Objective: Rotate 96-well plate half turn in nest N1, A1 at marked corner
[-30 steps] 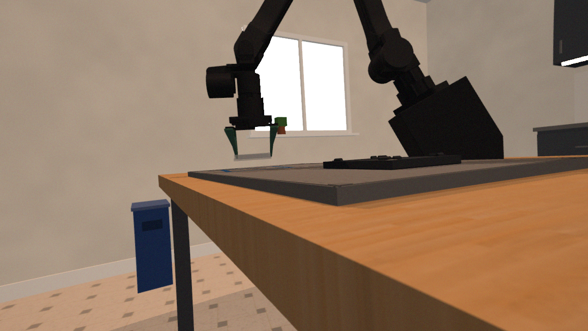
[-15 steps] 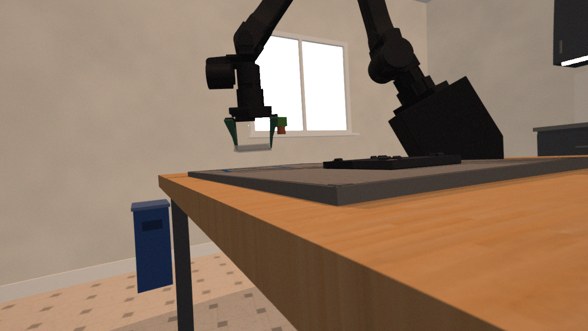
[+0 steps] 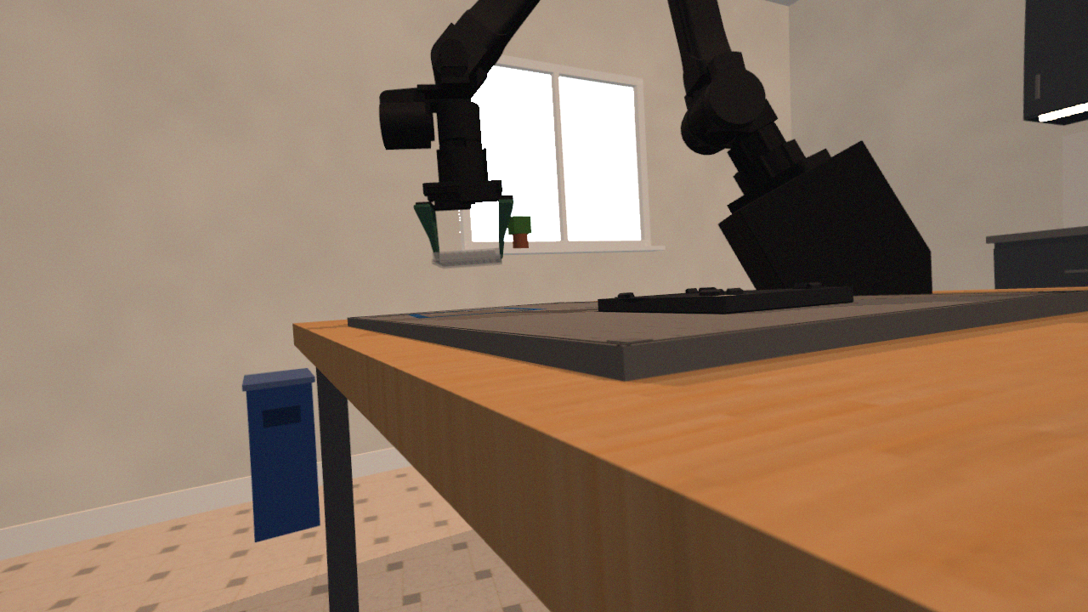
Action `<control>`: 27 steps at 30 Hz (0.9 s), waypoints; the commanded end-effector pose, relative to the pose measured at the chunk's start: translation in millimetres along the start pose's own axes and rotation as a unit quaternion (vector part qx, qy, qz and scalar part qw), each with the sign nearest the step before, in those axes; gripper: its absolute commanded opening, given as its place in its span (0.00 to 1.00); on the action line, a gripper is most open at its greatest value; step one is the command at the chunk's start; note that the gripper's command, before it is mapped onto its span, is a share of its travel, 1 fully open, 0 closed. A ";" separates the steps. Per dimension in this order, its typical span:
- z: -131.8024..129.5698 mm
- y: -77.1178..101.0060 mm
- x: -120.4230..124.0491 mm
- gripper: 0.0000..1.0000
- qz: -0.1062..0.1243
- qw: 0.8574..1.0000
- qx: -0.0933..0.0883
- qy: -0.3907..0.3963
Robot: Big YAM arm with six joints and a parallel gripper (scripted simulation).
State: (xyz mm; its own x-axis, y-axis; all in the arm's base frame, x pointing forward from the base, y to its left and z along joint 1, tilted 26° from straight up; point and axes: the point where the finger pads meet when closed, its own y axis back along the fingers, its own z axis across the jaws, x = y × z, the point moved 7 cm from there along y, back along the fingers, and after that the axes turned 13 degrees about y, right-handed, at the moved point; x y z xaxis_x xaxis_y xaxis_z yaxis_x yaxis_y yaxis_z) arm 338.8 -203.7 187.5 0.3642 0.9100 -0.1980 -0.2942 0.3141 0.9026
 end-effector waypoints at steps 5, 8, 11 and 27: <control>23.8 35.6 -2.9 0.00 -0.007 0.999 -0.036 -0.004; 14.1 22.1 -3.6 0.00 -0.006 1.000 -0.021 -0.002; 14.1 22.1 -3.6 0.00 -0.006 1.000 -0.021 -0.002; 3.6 23.4 11.3 0.00 -0.006 0.998 -0.022 0.058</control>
State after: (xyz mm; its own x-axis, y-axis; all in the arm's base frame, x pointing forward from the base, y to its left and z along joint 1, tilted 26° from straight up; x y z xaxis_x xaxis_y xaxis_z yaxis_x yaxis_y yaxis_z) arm 337.2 -194.1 197.1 0.3120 0.9228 -0.2261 -0.2989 0.3212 0.8986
